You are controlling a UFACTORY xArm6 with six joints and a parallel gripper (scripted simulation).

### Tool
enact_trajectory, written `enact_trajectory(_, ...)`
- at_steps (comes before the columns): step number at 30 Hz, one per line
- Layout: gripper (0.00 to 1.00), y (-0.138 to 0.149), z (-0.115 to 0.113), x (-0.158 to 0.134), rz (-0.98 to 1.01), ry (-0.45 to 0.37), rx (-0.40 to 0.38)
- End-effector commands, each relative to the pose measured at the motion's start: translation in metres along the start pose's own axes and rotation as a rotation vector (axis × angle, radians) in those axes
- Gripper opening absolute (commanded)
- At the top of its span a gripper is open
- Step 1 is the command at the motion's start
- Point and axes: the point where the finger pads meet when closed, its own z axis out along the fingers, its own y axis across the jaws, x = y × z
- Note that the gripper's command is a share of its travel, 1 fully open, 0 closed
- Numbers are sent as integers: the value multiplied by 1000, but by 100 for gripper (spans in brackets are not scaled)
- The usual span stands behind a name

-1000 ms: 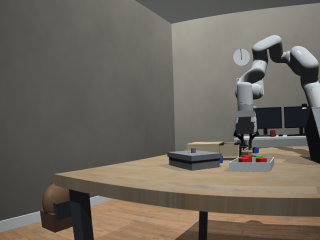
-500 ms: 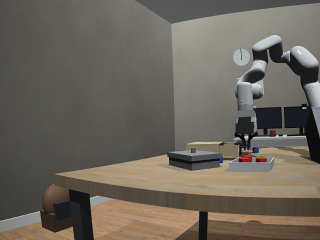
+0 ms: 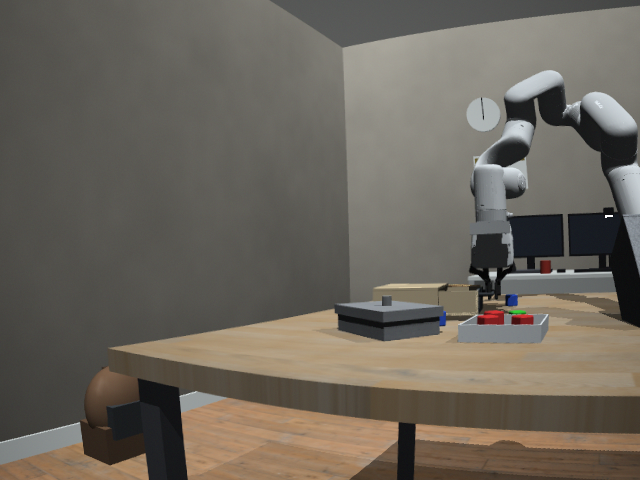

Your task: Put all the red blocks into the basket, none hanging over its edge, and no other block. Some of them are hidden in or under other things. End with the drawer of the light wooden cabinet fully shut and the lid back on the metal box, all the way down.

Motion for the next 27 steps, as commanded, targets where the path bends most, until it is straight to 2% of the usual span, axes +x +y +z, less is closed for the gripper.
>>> enact_trajectory(1,0,1,-1,0,1,1,-3)
enact_trajectory(27,0,16,-1,0,1,1,-3)
